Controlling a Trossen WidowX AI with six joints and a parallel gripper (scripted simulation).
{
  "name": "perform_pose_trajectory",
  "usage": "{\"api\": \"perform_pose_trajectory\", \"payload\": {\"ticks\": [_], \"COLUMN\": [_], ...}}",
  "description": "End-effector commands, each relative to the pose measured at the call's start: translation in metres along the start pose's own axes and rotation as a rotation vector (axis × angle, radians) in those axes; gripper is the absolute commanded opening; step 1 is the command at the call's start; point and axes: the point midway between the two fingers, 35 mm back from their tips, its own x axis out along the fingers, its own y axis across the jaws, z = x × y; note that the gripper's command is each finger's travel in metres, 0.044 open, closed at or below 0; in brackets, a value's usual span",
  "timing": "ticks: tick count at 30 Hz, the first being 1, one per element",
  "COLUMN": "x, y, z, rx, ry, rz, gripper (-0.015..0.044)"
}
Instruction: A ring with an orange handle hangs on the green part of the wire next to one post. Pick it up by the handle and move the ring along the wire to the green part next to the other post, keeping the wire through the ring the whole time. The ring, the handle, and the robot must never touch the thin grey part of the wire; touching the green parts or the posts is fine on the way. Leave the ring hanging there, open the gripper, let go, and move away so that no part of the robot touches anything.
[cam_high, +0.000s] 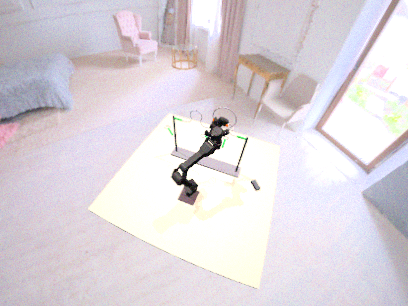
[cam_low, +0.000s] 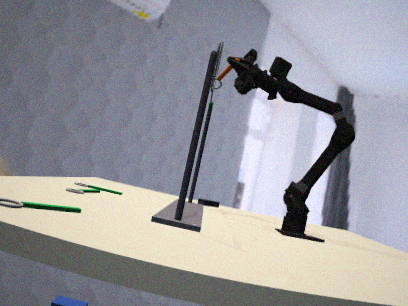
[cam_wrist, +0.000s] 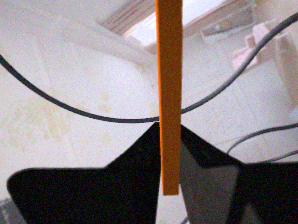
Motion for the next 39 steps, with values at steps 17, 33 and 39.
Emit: {"api": "perform_pose_trajectory", "payload": {"ticks": [17,33,39], "x": [0.0,0.0,0.0], "y": [0.021,0.017,0.015], "z": [0.003,0.004,0.004], "rx": [0.017,-0.153,-0.221], "ry": [-0.01,-0.013,-0.014], "rz": [0.005,-0.083,-0.118], "gripper": [-0.015,-0.015,-0.015]}}
